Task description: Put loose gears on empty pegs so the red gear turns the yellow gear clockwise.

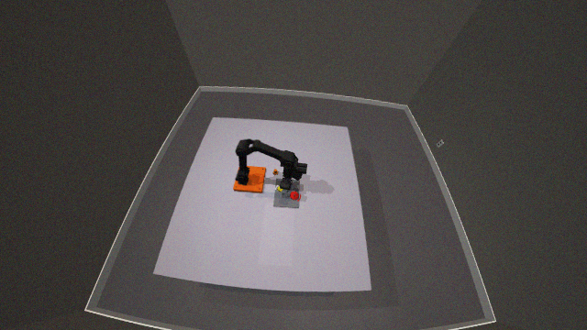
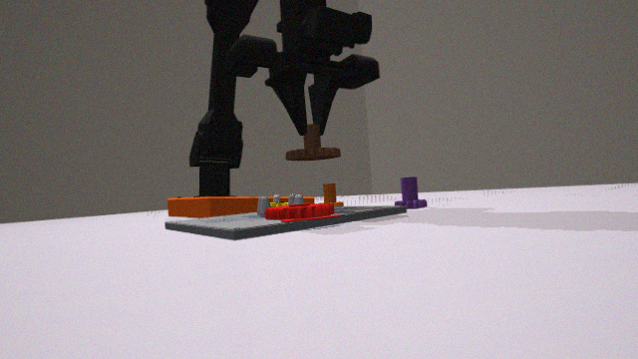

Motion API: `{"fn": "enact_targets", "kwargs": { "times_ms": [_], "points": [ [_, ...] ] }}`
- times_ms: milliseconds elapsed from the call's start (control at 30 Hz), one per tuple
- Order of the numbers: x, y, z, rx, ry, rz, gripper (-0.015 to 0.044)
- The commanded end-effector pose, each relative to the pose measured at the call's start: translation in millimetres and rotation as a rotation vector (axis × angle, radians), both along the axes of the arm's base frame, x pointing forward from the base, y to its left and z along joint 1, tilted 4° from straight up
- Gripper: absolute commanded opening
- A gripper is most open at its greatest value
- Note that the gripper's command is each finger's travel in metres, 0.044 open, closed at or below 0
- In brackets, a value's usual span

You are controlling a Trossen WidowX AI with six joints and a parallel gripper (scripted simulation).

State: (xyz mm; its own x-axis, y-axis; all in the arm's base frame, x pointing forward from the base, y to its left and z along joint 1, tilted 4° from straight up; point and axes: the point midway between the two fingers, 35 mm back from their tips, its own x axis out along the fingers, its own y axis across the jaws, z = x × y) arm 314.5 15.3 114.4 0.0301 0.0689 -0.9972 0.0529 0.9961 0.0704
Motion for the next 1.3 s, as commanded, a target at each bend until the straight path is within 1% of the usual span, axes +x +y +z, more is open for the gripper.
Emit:
{"fn": "enact_targets", "kwargs": {
  "times_ms": [0,367,1267],
  "points": [
    [2,-9,-4,0.0,-0.002,0.006,0.0],
    [5,-34,-15,-0.004,-0.003,0.014,0.0],
    [5,-34,-16,-0.005,-0.005,0.042,0.0]
  ]
}}
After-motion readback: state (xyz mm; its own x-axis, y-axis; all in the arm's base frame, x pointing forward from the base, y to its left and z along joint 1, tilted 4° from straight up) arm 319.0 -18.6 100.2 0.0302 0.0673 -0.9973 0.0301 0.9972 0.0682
